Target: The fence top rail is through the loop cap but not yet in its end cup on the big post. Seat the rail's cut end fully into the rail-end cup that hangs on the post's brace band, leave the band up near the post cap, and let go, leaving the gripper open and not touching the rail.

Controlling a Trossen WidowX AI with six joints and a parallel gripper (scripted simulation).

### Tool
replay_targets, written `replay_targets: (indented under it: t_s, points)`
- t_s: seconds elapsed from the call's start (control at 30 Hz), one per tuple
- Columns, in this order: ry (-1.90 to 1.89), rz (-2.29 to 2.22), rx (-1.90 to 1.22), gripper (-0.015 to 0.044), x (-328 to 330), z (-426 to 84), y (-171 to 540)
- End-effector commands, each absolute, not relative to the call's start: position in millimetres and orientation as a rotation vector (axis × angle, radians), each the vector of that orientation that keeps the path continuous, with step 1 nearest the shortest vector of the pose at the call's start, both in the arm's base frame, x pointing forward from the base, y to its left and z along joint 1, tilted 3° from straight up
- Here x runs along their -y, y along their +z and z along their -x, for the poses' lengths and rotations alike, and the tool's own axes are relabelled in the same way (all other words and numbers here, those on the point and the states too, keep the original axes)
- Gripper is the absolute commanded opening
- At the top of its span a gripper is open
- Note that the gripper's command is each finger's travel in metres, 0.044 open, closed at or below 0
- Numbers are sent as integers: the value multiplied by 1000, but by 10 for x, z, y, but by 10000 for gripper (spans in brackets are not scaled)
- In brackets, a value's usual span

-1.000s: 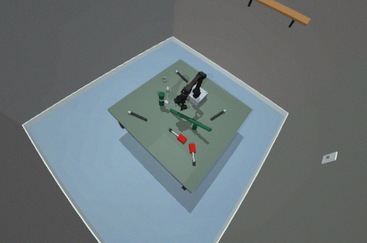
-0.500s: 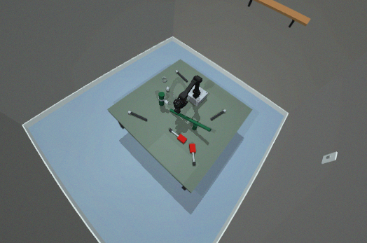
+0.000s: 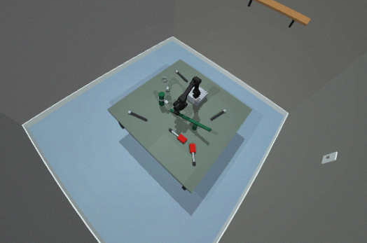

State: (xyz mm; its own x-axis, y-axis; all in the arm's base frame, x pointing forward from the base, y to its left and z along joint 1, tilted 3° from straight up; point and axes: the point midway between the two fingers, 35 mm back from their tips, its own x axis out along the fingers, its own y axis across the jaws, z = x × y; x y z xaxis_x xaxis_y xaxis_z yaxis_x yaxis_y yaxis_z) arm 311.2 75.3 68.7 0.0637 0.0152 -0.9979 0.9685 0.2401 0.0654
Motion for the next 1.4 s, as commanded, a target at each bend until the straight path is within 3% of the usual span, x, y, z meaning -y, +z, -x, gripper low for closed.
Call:
replay_targets:
  t_s: [0.0, 1.37]
  points:
    - [-979, -1069, -1261, 440, -748, -3127, 613]
    - [-979, -1069, -1262, 440, -755, -3170, -15]
